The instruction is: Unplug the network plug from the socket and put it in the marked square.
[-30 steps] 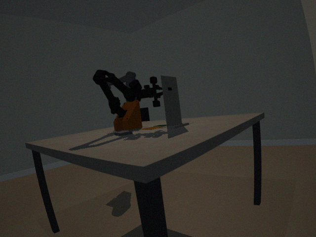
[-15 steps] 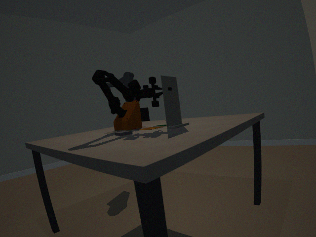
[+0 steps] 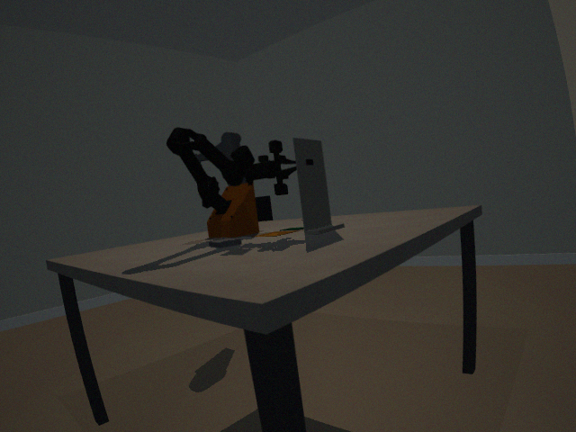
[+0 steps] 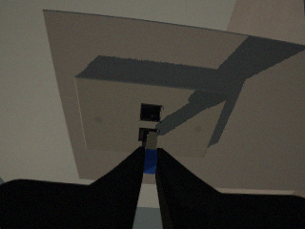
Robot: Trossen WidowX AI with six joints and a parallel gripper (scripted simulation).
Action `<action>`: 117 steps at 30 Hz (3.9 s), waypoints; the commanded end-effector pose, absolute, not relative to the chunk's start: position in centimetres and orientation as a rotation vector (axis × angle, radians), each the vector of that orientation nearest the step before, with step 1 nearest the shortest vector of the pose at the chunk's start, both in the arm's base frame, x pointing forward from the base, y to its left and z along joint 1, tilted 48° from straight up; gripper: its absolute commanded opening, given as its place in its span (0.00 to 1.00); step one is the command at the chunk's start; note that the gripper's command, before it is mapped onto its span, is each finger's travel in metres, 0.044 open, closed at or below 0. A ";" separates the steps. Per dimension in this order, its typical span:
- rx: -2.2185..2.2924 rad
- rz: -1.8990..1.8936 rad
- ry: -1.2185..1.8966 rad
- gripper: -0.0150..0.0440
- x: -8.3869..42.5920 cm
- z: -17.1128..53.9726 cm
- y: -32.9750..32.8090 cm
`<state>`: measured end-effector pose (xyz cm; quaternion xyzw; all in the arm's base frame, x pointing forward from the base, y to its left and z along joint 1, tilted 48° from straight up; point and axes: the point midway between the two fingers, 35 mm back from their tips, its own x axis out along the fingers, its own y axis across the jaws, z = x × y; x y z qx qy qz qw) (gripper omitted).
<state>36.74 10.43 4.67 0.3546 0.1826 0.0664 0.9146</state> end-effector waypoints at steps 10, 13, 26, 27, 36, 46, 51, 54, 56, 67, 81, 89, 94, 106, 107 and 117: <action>0.727 0.132 0.378 0.25 35.8 4.6 10.3; 0.727 0.132 0.378 0.25 35.7 4.7 10.2; 0.727 0.132 0.379 0.25 34.9 4.8 10.2; 0.727 0.132 0.379 0.25 34.8 4.8 10.2; 0.727 0.132 0.379 0.25 34.3 4.8 10.1; 0.727 0.132 0.379 0.25 33.7 4.9 10.0; 0.727 0.132 0.379 0.25 33.4 4.9 10.0; 0.727 0.132 0.379 0.25 33.3 4.9 10.0; 0.727 0.132 0.380 0.25 33.1 4.9 10.0; 0.727 0.131 0.380 0.25 32.5 5.0 9.9; 0.723 0.137 0.379 0.25 32.1 5.2 10.1; 0.726 0.134 0.381 0.25 31.7 6.3 11.5; 0.727 0.133 0.382 0.25 31.4 7.0 12.3; 0.730 0.131 0.382 0.25 30.2 8.8 14.1; 0.730 0.131 0.382 0.25 30.1 9.0 14.2; 0.658 0.043 0.454 0.25 30.4 7.3 12.9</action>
